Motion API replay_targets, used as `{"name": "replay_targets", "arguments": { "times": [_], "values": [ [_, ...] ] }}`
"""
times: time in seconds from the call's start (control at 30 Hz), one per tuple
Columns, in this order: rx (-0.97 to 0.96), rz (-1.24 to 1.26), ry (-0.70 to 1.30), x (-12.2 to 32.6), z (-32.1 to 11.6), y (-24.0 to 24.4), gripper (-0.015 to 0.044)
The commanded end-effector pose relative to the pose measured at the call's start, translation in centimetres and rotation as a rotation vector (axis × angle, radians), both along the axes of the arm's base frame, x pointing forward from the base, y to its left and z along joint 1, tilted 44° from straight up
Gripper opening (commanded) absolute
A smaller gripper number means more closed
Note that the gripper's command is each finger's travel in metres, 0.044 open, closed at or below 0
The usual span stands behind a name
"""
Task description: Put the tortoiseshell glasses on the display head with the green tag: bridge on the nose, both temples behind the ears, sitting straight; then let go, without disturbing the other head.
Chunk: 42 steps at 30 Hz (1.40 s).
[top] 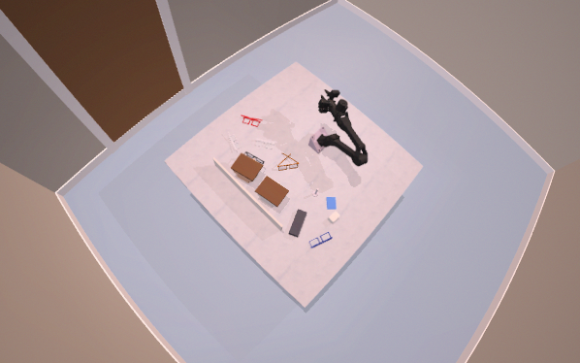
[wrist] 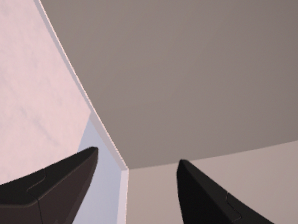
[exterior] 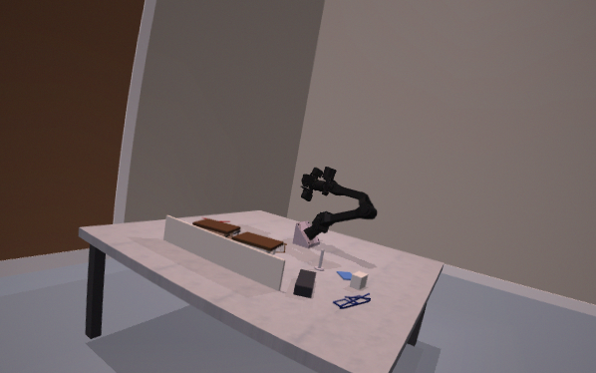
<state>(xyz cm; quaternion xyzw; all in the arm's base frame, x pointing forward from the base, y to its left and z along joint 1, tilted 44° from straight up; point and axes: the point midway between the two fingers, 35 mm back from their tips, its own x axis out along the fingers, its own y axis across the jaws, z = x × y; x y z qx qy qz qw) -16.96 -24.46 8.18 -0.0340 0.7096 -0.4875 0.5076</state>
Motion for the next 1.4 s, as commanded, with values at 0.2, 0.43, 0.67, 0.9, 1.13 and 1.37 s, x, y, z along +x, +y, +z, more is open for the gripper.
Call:
{"name": "replay_targets", "arguments": {
  "times": [0.2, 0.43, 0.67, 0.9, 1.13, 1.37],
  "values": [
    [0.248, 0.214, -0.558, 16.5, -4.4, -4.1, 0.02],
    [0.593, 0.203, -0.798, 27.3, -6.0, -0.7, 0.02],
    [1.008, 0.047, -0.843, 35.9, -6.3, 6.4, 0.02],
    [1.328, -0.199, -0.682, 41.1, -5.3, 14.8, 0.02],
    [1.341, -0.213, -0.669, 41.3, -5.0, 15.5, 0.02],
    [1.341, -0.213, -0.669, 41.5, -5.0, 15.5, 0.0121]
  ]
}}
